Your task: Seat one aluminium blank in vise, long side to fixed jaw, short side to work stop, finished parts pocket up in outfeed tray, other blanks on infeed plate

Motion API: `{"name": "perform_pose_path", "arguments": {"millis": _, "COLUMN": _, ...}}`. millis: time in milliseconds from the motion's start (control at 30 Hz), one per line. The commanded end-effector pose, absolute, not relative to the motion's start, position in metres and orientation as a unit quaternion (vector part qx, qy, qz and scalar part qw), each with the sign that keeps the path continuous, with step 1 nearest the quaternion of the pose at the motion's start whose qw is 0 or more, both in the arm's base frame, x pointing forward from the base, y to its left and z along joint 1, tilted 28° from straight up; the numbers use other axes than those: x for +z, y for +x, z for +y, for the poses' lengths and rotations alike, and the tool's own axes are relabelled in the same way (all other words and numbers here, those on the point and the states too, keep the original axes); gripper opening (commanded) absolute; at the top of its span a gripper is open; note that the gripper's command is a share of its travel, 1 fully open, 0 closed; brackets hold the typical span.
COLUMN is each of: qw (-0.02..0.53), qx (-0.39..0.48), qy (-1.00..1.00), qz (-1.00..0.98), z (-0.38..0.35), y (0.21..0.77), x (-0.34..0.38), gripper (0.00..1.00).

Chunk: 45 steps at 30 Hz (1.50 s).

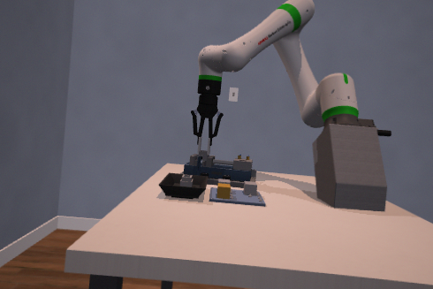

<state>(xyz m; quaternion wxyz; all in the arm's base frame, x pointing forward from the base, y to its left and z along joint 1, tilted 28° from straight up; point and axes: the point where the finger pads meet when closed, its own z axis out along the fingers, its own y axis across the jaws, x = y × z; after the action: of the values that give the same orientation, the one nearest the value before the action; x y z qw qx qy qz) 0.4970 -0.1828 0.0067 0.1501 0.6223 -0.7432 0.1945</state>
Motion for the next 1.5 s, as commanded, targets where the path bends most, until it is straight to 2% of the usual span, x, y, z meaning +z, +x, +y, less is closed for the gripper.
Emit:
{"name": "perform_pose_path", "arguments": {"millis": 0, "qw": 0.15, "qx": 0.195, "qy": 0.622, "qz": -0.743, "z": -0.183, "y": 0.497, "x": 0.007, "gripper": 0.0}}
{"name": "perform_pose_path", "arguments": {"millis": 1467, "qw": 0.15, "qx": 0.195, "qy": 0.622, "qz": -0.743, "z": -0.173, "y": 0.497, "x": 0.024, "gripper": 0.0}}
